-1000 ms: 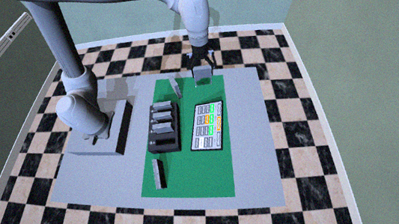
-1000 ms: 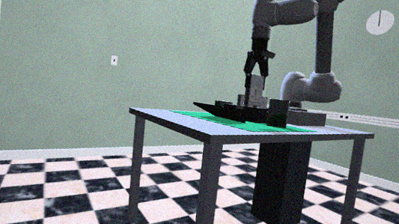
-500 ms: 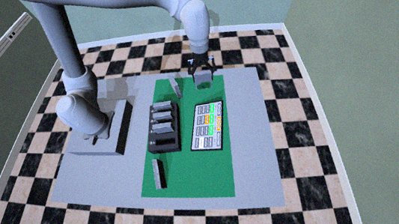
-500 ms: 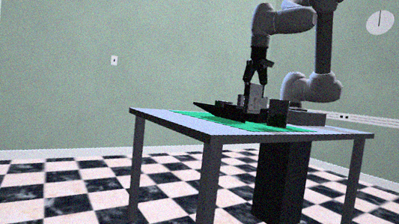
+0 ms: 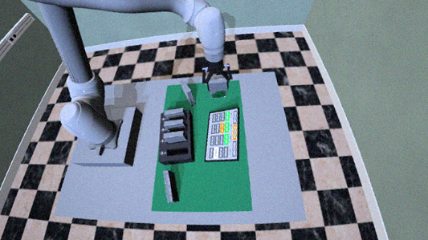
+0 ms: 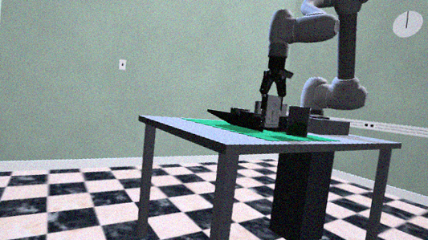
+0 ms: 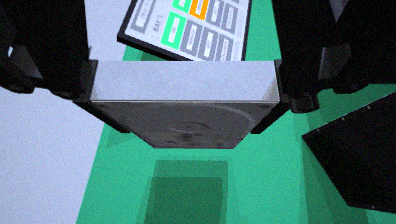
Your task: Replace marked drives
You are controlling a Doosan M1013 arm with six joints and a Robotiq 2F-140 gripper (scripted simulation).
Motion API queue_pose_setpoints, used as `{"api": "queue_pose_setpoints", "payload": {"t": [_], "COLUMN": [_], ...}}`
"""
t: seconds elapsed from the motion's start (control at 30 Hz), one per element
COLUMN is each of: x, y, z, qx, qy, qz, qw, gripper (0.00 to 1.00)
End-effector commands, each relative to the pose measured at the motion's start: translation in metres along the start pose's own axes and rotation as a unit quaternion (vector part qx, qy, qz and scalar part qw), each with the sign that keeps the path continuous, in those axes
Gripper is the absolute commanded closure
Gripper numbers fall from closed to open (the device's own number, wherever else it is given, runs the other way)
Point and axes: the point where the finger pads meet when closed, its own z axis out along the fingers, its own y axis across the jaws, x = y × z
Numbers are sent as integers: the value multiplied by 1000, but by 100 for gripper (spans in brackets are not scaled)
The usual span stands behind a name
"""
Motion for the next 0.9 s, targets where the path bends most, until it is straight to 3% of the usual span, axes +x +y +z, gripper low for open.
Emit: {"api": "queue_pose_setpoints", "payload": {"t": [0.0, 0.87], "x": [0, 0], "y": [0, 0], "z": [2, 9], "qx": [-1, -1], "qy": [0, 0], "qz": [0, 0], "qw": [1000, 1000], "gripper": [90, 90]}}
